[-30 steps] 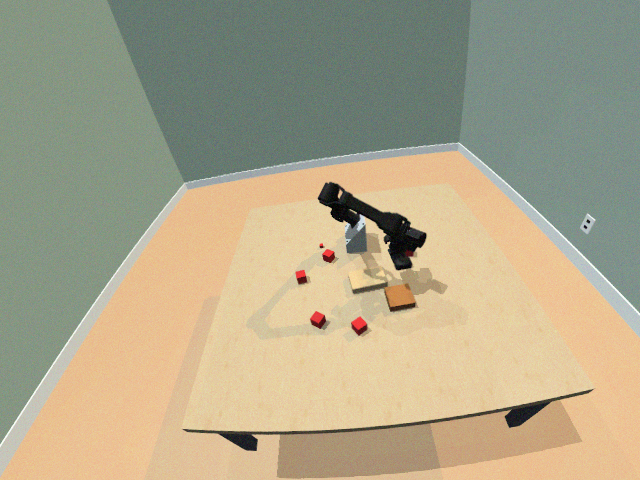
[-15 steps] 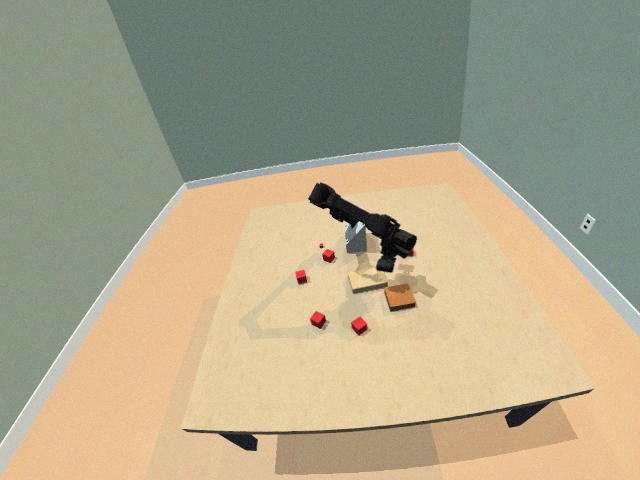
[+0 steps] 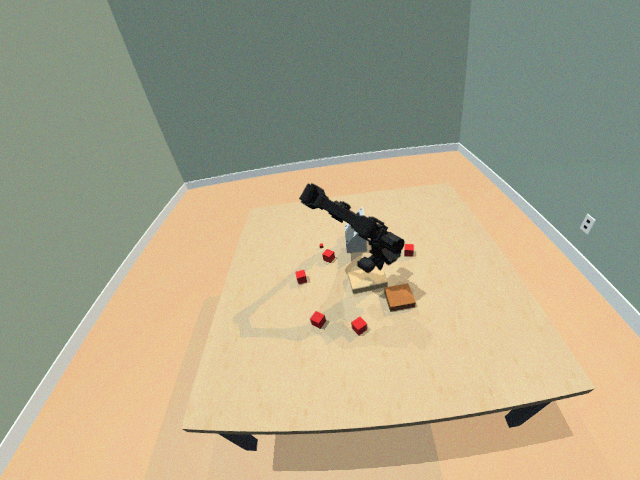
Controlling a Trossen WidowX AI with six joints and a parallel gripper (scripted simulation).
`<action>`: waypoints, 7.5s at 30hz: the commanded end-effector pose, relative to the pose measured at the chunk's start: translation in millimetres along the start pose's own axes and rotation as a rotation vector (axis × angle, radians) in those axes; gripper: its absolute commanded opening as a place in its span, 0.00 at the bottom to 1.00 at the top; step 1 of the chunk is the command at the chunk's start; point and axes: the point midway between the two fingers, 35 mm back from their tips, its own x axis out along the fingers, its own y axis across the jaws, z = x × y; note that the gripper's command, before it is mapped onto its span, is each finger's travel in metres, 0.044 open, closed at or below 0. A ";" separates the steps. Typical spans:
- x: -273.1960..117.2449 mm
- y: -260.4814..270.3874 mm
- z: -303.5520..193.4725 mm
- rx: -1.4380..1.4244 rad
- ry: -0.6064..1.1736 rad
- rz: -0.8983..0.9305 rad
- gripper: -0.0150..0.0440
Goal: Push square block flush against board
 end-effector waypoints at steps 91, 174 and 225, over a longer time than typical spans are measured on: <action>58.4 -92.5 -109.0 2.114 -0.013 -0.044 0.25; 6.3 -105.4 -74.6 2.159 -0.014 -0.043 0.25; 60.9 -55.9 -40.0 2.159 -0.013 -0.039 0.25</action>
